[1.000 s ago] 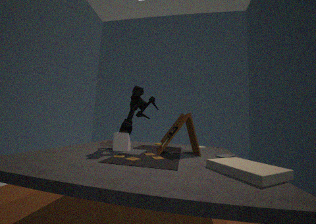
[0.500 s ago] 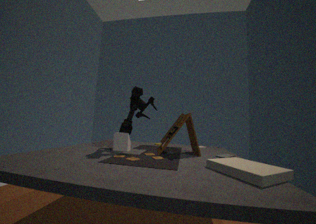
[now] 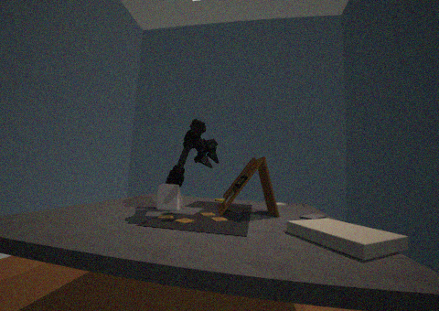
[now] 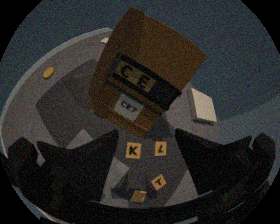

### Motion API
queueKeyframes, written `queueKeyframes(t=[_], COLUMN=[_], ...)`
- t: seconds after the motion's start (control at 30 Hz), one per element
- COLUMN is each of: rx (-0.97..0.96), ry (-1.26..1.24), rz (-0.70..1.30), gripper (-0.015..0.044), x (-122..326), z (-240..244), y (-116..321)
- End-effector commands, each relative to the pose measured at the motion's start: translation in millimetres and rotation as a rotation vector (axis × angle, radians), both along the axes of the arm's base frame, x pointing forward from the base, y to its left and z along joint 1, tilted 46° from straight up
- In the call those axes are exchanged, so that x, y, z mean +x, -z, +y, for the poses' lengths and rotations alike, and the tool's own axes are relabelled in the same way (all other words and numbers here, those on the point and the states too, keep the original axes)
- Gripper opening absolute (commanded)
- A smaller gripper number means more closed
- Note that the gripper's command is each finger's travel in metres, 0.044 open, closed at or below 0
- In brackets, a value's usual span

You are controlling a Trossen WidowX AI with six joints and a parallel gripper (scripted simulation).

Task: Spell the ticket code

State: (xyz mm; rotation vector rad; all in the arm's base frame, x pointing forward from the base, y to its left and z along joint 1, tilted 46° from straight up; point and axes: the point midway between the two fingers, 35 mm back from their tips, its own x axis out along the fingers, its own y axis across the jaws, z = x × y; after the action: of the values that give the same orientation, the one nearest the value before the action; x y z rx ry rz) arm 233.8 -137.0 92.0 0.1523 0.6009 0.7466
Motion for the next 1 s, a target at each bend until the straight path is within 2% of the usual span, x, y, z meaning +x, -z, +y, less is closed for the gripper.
queueKeyframes(t=[0.0, 0.17, 0.37, 0.97], rx=[0.3, 0.479, 0.592, 0.836], ry=[0.218, 0.411, 0.596, 1.375], rz=[0.549, 0.926, 1.238, 2.036], gripper=[0.034, 0.034, 0.034, 0.034], x=[20, 33, 44, 68], z=[-8, -8, -7, 6], y=[41, 69, 97, 177])
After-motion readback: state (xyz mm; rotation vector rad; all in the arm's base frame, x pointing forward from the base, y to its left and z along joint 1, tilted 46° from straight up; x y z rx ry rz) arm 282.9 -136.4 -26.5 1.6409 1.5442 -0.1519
